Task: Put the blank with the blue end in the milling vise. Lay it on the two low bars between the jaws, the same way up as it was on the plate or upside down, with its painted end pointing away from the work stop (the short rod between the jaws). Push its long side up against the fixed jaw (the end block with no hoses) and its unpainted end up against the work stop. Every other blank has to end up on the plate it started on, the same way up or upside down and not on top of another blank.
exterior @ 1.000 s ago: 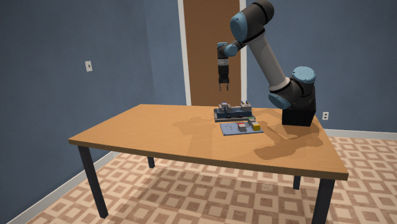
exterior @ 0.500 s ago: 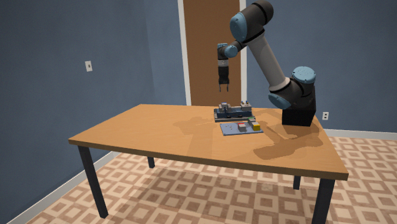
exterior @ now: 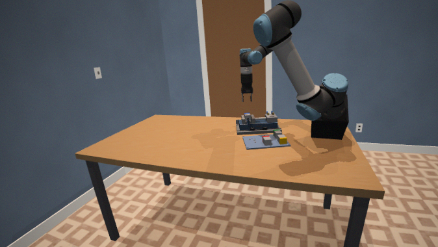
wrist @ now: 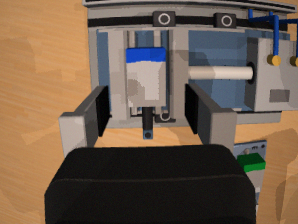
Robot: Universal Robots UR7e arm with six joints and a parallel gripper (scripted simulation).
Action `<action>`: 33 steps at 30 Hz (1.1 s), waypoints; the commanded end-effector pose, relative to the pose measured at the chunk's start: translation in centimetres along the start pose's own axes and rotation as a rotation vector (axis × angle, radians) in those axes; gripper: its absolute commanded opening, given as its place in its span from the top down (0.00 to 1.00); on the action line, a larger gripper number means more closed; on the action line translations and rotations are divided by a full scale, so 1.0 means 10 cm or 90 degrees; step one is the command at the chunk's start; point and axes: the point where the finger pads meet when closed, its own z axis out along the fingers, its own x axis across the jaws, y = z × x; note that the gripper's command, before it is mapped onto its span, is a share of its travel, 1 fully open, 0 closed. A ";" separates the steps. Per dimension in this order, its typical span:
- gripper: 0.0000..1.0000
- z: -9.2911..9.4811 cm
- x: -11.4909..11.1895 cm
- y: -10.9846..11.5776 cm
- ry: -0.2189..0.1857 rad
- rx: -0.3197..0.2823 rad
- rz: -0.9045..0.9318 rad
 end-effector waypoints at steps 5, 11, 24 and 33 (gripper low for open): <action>0.00 0.02 0.00 0.00 -0.001 0.001 0.000; 0.00 0.02 0.00 0.00 -0.001 0.001 0.000; 0.00 0.03 0.00 0.00 -0.001 0.001 0.000; 0.00 0.03 0.00 0.00 -0.001 0.001 0.000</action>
